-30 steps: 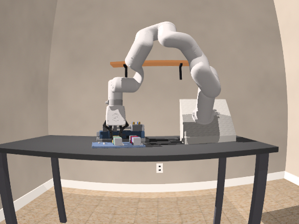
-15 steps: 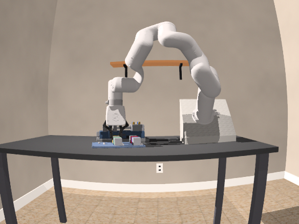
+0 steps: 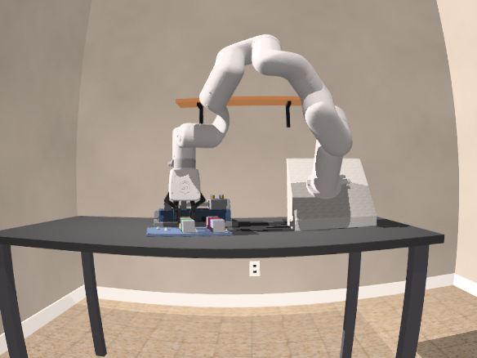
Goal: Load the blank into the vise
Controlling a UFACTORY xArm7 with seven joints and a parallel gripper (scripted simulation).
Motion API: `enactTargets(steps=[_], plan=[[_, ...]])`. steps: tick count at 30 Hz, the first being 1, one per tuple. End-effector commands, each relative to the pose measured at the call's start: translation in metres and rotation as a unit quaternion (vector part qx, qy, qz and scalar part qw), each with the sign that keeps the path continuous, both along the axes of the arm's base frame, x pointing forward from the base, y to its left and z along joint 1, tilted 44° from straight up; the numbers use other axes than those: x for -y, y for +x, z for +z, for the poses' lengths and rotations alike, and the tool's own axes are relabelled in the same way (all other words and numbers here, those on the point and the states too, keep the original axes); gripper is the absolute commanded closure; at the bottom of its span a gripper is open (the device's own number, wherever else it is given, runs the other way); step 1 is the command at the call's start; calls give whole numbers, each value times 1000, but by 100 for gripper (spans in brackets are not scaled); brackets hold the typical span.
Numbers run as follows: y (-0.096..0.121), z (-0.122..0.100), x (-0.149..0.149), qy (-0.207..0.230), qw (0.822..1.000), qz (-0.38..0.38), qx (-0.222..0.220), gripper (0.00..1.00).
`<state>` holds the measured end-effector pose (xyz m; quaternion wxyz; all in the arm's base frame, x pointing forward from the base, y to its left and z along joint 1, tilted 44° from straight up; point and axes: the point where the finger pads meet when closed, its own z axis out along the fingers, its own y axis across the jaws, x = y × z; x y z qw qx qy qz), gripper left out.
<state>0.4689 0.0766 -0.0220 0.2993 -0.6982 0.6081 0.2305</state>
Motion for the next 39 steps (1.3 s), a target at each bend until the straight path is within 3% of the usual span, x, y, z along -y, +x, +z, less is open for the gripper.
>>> enactTargets(steps=[1,32,39], plan=[[1,1,2,-1,1000,-2,1,100],[1,1,2,-1,1000,-2,1,100],[0,16,17,-1,1000,-2,1,100]])
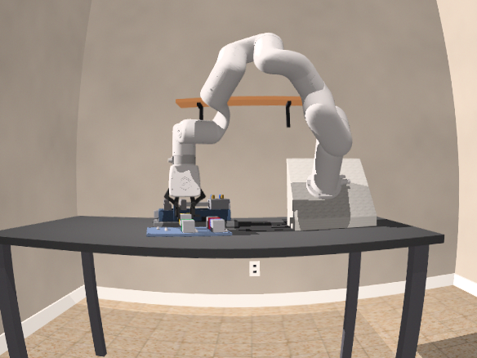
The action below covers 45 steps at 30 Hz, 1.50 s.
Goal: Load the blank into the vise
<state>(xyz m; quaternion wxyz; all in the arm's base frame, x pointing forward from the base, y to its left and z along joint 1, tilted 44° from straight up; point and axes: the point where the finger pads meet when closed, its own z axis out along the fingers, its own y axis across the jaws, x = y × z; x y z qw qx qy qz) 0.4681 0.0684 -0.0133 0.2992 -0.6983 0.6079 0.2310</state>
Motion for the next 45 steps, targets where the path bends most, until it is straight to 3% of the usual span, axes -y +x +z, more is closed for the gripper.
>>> enactTargets(steps=[1,45], plan=[[1,9,11,-1,1000,-2,2,100],[-2,59,59,-1,1000,-2,2,100]])
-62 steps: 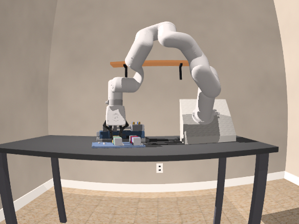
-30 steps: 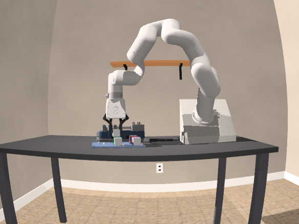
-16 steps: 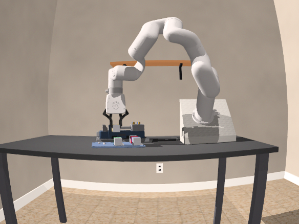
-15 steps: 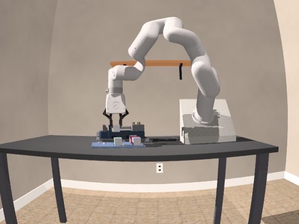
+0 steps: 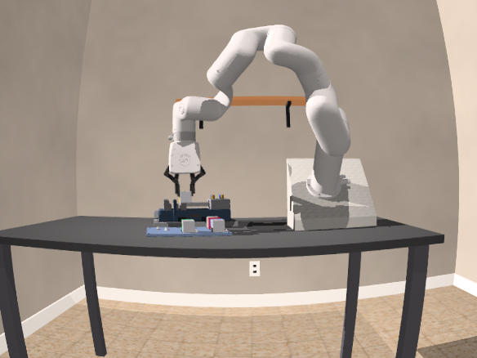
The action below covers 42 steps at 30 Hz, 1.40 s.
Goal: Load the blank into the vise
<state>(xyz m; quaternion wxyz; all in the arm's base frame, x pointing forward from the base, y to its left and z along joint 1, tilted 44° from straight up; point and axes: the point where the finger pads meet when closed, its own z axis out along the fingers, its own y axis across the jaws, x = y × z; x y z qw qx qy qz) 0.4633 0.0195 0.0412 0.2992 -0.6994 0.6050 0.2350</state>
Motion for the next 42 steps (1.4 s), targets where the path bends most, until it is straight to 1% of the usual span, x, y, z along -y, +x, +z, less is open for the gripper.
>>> enactTargets(steps=[1,9,33,42], plan=[[2,8,14,-4,1000,-6,4,100],[1,34,39,-4,1000,-6,4,100],[1,35,40,-4,1000,-6,4,100],[1,31,37,-4,1000,-6,4,100]])
